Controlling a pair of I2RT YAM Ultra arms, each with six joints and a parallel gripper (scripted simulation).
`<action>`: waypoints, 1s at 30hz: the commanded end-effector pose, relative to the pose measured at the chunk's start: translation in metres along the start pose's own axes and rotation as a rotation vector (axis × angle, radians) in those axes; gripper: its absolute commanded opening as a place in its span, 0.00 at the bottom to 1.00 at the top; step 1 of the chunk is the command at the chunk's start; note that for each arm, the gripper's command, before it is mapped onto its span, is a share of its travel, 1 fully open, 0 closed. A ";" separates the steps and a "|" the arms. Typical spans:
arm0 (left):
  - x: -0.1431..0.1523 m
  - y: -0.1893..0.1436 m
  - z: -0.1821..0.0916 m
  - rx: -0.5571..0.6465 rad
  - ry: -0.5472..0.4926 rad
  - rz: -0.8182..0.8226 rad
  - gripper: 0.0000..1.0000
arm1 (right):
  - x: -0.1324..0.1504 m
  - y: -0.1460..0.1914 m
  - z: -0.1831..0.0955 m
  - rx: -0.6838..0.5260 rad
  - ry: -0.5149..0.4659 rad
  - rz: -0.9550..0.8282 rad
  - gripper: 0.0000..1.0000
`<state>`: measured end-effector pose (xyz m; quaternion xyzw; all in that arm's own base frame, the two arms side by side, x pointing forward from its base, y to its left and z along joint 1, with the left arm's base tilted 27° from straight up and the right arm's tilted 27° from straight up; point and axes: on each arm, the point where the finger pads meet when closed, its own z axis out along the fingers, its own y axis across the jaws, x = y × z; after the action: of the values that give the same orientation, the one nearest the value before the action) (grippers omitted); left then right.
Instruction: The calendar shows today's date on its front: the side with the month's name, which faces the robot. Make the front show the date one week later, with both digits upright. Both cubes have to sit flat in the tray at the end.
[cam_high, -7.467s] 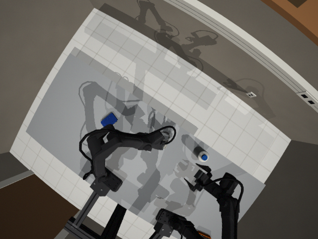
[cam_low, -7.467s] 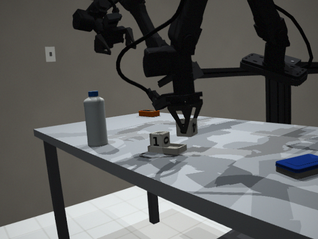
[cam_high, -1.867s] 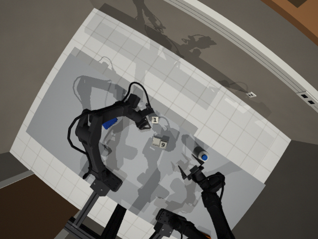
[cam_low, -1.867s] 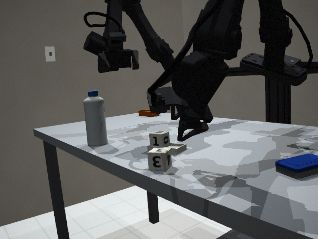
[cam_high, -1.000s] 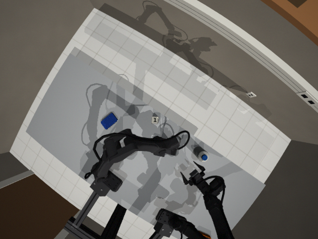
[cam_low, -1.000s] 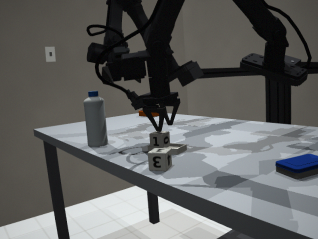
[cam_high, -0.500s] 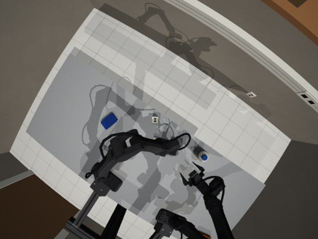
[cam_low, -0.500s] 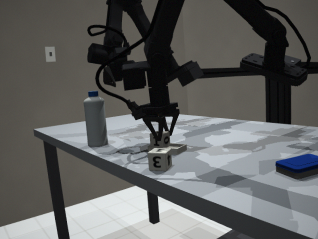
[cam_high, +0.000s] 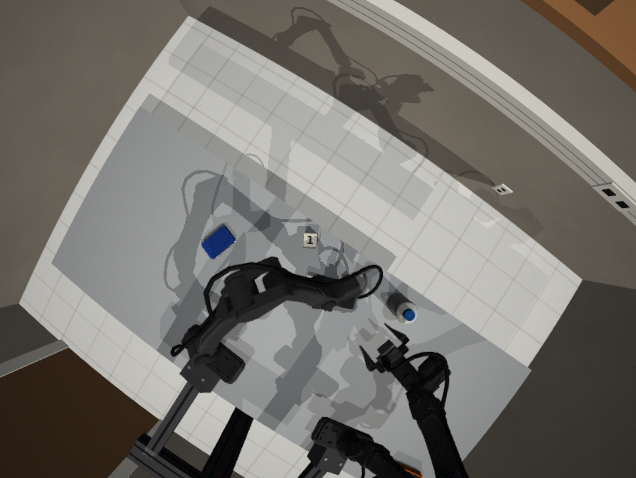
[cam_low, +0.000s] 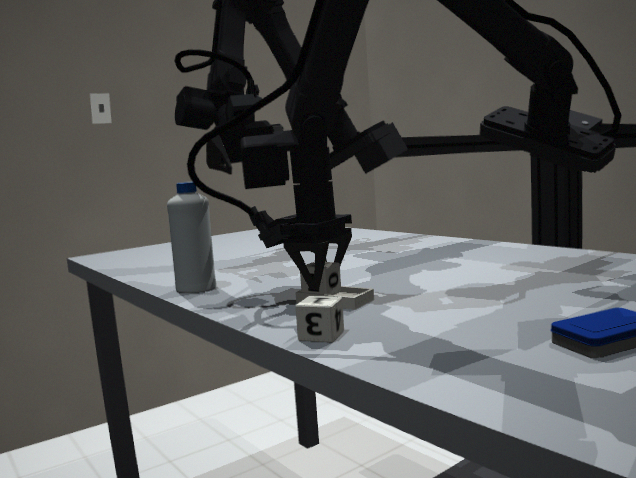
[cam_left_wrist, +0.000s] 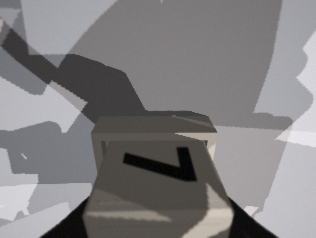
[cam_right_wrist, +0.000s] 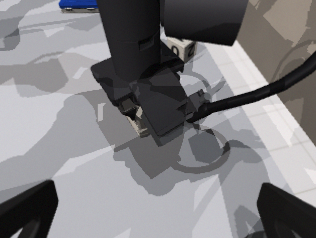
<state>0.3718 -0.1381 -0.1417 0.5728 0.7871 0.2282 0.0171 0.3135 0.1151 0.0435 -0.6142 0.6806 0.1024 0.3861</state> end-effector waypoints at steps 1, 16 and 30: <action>-0.012 0.016 -0.015 -0.050 -0.054 -0.012 0.40 | -0.005 -0.003 -0.002 0.004 -0.006 -0.019 1.00; -0.002 0.008 -0.078 -0.044 -0.047 -0.025 0.40 | -0.002 0.013 -0.012 -0.031 -0.051 -0.003 1.00; 0.070 0.019 -0.066 -0.053 -0.086 -0.127 0.40 | -0.003 0.032 -0.007 -0.102 -0.105 0.028 1.00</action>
<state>0.3296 -0.0921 -0.0778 0.5345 0.8129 0.2305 0.0209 0.2893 0.1127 0.0367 -0.6136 0.6754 0.1455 0.3824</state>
